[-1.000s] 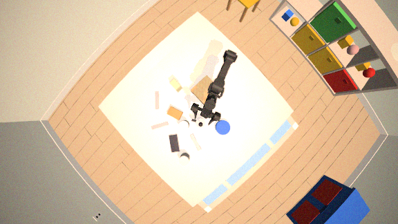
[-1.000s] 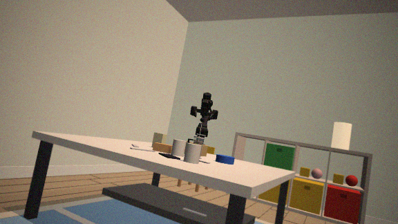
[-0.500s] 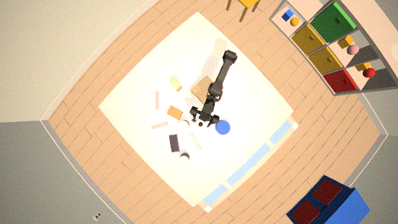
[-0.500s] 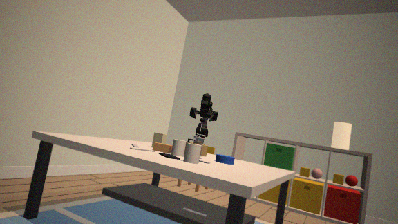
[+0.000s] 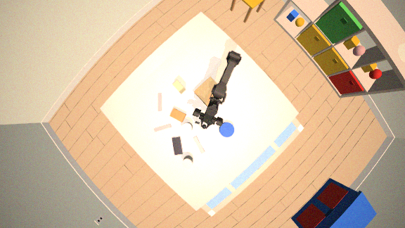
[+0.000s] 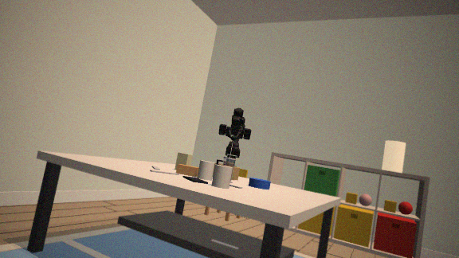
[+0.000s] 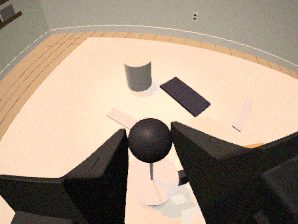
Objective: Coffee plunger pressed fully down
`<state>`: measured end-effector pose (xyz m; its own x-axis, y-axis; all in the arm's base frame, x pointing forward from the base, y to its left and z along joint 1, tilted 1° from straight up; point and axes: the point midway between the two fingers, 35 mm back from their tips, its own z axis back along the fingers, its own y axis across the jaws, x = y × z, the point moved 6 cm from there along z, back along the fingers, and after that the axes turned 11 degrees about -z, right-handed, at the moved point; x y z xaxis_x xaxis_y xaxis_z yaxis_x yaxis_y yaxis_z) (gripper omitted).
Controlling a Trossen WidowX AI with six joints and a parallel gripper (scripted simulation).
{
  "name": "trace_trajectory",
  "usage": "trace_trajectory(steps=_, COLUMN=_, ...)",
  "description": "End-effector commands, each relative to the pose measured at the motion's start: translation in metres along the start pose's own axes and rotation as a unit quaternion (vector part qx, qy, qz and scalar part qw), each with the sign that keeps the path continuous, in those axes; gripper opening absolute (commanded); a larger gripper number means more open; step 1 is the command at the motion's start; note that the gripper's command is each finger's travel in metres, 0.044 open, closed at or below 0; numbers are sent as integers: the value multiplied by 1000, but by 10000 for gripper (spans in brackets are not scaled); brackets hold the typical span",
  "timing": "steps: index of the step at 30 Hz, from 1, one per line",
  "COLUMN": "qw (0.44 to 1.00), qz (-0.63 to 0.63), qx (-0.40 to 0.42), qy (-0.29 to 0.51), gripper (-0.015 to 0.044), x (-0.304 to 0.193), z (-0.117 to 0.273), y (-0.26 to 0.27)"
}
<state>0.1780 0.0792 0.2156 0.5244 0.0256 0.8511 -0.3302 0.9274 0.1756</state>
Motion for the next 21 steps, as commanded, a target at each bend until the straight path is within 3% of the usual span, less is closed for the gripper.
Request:
trace_trajectory(steps=1, qw=1000, qz=-3, qx=0, qy=-1, gripper=117, x=0, z=0, y=0)
trace_trajectory(steps=21, qw=1000, qz=-3, qx=0, qy=-1, gripper=117, x=-15, z=-14, y=-3)
